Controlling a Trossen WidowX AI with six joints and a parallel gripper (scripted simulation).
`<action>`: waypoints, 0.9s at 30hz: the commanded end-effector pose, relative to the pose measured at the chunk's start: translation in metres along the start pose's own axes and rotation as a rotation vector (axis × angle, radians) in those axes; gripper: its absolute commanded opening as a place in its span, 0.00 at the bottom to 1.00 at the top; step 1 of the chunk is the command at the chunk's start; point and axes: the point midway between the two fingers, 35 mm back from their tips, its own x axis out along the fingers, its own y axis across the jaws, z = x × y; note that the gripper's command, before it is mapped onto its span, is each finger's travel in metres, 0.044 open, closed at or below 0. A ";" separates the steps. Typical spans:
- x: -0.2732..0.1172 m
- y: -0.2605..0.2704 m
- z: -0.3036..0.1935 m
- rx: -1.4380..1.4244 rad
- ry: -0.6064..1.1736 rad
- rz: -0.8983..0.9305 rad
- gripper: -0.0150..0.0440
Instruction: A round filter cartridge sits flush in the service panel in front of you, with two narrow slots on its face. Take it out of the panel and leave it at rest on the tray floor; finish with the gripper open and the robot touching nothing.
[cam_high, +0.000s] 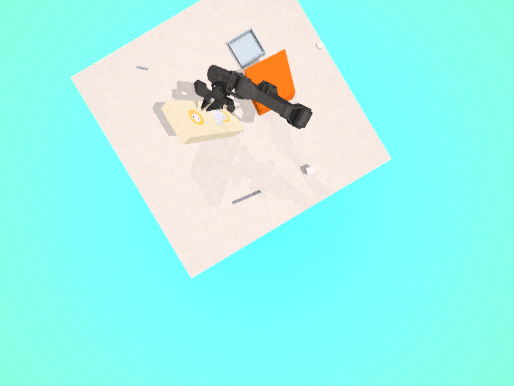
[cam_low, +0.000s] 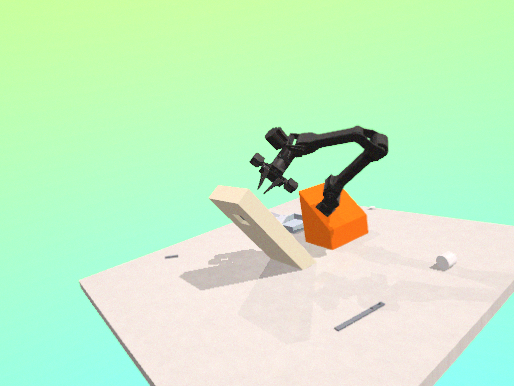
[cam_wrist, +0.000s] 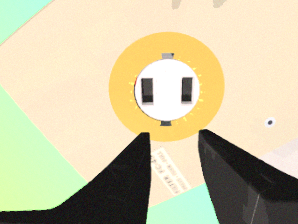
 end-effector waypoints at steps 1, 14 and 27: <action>-0.001 0.000 0.002 0.027 0.003 -0.002 0.44; 0.014 0.001 0.004 0.025 -0.003 -0.006 0.44; 0.035 0.001 0.004 0.024 -0.004 -0.005 0.44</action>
